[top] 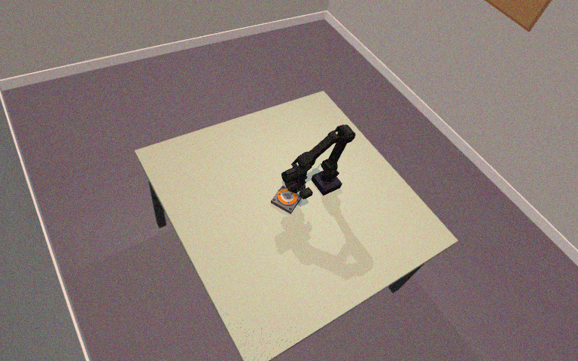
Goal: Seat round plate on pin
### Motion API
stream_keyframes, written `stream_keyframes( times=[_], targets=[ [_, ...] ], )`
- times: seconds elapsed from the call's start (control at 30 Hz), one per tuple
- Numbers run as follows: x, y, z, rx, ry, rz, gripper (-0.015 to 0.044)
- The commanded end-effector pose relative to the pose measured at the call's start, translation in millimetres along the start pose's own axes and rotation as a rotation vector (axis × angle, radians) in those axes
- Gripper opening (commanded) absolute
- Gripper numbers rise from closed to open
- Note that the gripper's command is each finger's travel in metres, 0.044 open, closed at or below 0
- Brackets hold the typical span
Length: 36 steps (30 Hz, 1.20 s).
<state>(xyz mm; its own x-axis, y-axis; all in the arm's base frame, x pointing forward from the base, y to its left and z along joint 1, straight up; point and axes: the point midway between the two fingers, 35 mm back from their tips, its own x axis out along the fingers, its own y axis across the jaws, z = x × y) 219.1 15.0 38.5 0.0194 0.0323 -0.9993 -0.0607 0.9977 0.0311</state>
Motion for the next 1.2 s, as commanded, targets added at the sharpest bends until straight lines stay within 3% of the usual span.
stream_keyframes(
  times=[0.0, 0.6, 0.93, 1.17],
  targets=[
    [-0.1, -7.3, -0.1, 0.009, 0.000, -0.025, 0.0000],
    [-0.4, -15.8, 2.1, 0.009, -0.001, -0.026, 0.0000],
    [-43.8, -12.8, 0.2, 0.009, -0.001, -0.025, 0.0000],
    [-39.6, -12.3, 0.8, 0.009, 0.001, -0.020, 0.0000]
  ],
)
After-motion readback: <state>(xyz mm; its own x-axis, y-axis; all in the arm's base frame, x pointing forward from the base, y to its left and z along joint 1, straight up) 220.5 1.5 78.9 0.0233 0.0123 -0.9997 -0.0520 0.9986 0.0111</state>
